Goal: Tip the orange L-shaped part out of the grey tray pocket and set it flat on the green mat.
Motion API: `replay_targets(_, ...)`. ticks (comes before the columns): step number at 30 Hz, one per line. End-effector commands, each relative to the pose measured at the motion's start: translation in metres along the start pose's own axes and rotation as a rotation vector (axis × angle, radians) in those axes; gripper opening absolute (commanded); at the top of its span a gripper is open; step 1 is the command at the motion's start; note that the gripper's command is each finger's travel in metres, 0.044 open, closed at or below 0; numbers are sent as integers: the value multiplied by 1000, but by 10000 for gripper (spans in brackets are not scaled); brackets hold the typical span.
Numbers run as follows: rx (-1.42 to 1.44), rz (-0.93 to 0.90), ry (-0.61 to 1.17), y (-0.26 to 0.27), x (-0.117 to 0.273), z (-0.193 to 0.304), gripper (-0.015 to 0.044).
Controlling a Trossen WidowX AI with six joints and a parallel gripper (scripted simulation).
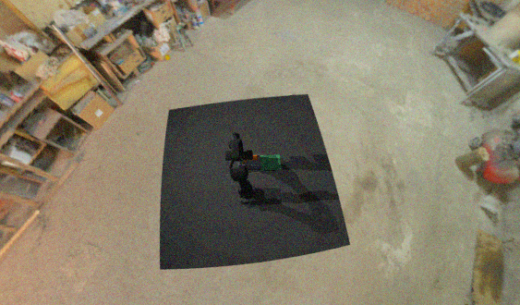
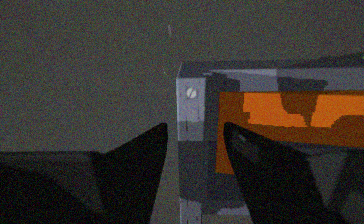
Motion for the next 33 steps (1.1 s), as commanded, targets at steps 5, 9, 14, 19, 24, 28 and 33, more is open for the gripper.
replay_targets(5, -3, -1, 11, 0, -16, 2, 180)
replay_targets(9, -3, -1, 11, 0, -22, 2, 180)
replay_targets(14, -3, -1, 11, 0, -22, 2, 180)
replay_targets(19, -3, -1, 11, 0, -22, 2, 180)
replay_targets(24, -3, -1, 11, 0, -22, 2, 180)
replay_targets(28, -3, -1, 11, 0, -22, 2, 180)
replay_targets(33, 1, -4, 4, 0, -20, 1, 180)
Point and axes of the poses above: the point midway between the two fingers, 35 mm back from their tips, its own x axis back along the fingers, its own y axis across the jaws, z = x × y, the point moved 6 cm from there along x, back along the fingers, and after that the axes turned 8 degrees about x, right-handed, at the moved point
